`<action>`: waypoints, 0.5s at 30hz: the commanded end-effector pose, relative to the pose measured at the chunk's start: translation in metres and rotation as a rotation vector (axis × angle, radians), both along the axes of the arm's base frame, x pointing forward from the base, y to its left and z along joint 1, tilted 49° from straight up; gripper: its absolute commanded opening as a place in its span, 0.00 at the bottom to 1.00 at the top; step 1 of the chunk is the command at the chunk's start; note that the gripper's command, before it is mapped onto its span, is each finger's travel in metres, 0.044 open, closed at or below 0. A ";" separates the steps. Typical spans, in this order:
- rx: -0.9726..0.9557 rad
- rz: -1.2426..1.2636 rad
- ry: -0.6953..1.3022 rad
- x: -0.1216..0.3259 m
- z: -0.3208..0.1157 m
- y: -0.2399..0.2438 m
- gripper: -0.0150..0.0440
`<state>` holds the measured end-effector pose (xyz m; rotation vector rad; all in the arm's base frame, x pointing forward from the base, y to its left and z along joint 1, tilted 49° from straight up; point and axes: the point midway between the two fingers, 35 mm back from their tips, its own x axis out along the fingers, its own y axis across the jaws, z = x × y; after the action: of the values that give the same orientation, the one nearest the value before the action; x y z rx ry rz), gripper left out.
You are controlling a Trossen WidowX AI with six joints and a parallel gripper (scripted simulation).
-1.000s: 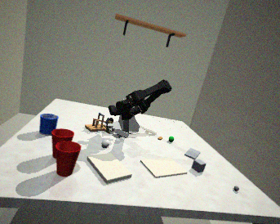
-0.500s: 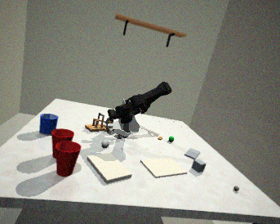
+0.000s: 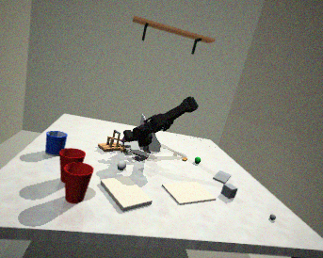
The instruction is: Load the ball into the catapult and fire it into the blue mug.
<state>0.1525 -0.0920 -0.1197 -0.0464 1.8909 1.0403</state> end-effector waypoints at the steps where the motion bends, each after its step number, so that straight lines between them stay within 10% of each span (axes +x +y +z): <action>1: 0.003 -0.004 0.006 -0.001 -0.004 0.006 0.25; 15: 0.006 -0.004 0.008 -0.002 -0.018 0.024 0.25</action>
<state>0.1523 -0.0723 -0.1352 -0.0437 1.8909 1.0436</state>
